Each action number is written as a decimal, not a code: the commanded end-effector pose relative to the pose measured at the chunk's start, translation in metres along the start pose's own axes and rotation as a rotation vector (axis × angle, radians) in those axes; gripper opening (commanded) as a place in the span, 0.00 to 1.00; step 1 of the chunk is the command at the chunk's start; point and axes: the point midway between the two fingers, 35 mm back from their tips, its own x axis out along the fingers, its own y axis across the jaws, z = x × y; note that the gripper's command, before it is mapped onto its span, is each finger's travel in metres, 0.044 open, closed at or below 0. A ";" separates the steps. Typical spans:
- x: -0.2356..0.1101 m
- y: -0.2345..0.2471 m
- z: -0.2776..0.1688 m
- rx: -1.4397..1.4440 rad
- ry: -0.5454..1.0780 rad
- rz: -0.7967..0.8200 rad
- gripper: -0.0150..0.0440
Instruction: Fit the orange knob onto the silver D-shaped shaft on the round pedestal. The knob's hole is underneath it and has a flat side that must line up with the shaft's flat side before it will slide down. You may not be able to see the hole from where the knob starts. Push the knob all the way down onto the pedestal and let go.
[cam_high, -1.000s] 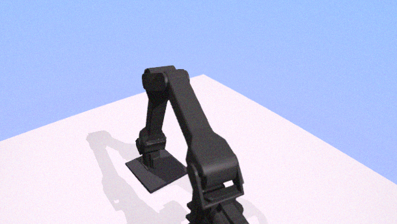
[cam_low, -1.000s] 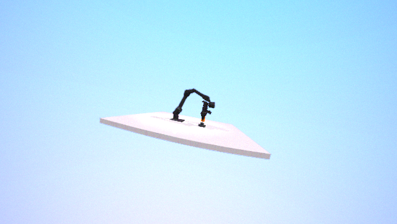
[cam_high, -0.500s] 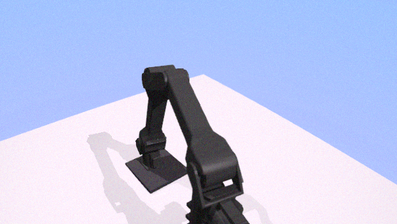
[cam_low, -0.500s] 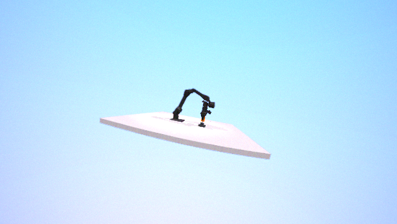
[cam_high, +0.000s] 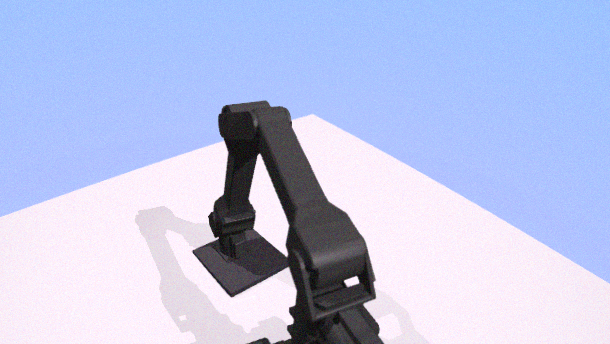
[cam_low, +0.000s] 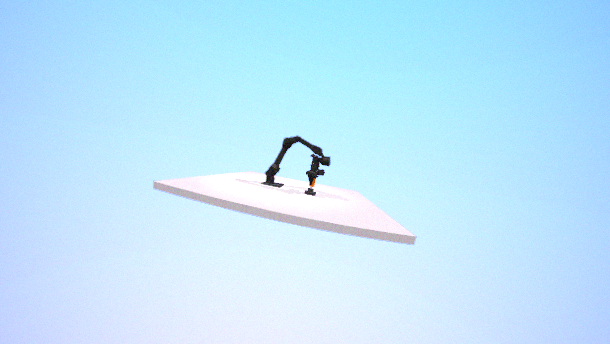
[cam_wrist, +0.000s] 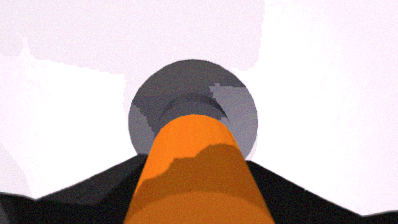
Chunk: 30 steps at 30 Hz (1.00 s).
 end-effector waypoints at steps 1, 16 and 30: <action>0.001 0.000 0.001 0.020 -0.004 -0.001 0.25; 0.003 0.000 0.000 0.006 -0.004 -0.001 0.25; 0.004 0.000 0.000 -0.037 -0.004 -0.001 0.25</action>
